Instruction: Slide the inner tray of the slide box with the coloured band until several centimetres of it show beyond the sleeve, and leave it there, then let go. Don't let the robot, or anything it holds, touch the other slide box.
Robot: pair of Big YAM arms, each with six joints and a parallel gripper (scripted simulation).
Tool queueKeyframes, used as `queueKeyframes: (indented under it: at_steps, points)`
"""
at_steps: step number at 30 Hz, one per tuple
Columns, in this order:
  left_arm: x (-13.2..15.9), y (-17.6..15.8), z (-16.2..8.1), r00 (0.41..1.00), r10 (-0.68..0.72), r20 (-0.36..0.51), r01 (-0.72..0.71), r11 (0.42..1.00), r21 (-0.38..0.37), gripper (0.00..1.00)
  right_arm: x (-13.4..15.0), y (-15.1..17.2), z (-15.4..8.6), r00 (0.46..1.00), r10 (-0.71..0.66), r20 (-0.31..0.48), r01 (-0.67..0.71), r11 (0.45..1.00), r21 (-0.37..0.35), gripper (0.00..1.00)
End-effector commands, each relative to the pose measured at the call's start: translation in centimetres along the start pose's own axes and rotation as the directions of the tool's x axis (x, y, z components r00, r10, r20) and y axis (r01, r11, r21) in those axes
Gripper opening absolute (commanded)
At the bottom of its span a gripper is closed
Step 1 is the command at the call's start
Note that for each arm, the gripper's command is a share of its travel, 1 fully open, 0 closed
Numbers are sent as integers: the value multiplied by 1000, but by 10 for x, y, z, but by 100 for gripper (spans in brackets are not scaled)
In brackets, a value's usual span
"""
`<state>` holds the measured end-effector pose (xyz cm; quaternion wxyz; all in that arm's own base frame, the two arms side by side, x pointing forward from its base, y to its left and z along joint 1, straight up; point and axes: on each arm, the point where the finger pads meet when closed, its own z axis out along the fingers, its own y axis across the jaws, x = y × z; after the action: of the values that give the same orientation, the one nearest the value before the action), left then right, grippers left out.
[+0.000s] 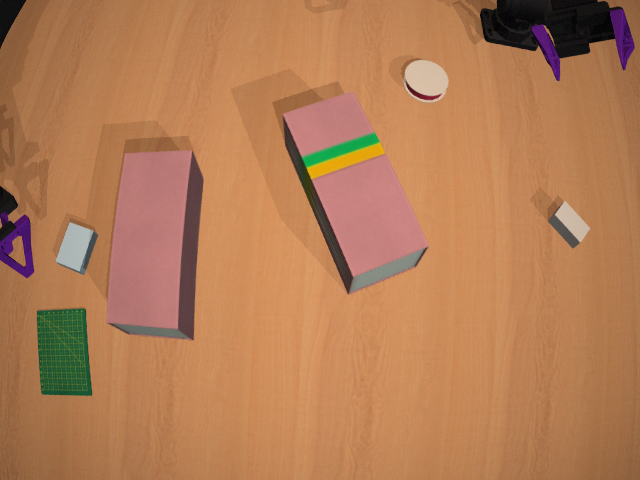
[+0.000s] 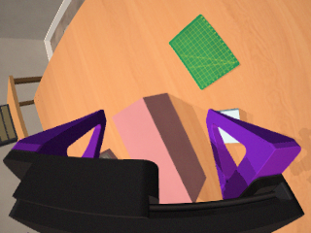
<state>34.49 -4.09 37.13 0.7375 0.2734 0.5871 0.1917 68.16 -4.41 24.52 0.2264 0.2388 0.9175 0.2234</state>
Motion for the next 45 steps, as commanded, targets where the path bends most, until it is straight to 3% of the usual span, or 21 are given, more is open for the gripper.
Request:
queueKeyframes:
  at_steps: [1,17,18,19,35,36,45]
  points:
    - [-3,3,1,1000,1,6,-1,1000,-5,100,-3,4,-6,1000,-6,12,6,1000,-6,100]
    - [-3,3,1,1000,1,6,-1,1000,-5,100,-3,4,-6,1000,-6,12,6,1000,-6,100]
    - [-17,14,3,1000,5,31,-5,1000,-25,100,-15,16,-18,999,-20,45,21,1000,-22,100]
    - [-17,14,3,1000,5,31,-5,1000,-25,100,-15,16,-18,999,-20,45,21,1000,-22,0]
    - [-18,15,3,999,5,32,-5,1000,-25,100,-15,16,-18,999,-20,45,21,1000,-22,0]
    - [-17,14,3,1000,5,31,-5,1000,-25,0,-15,16,-18,999,-20,45,21,1000,-22,0]
    - [-17,14,3,1000,5,31,-5,1000,-25,0,-15,16,-18,999,-20,45,21,1000,-22,0]
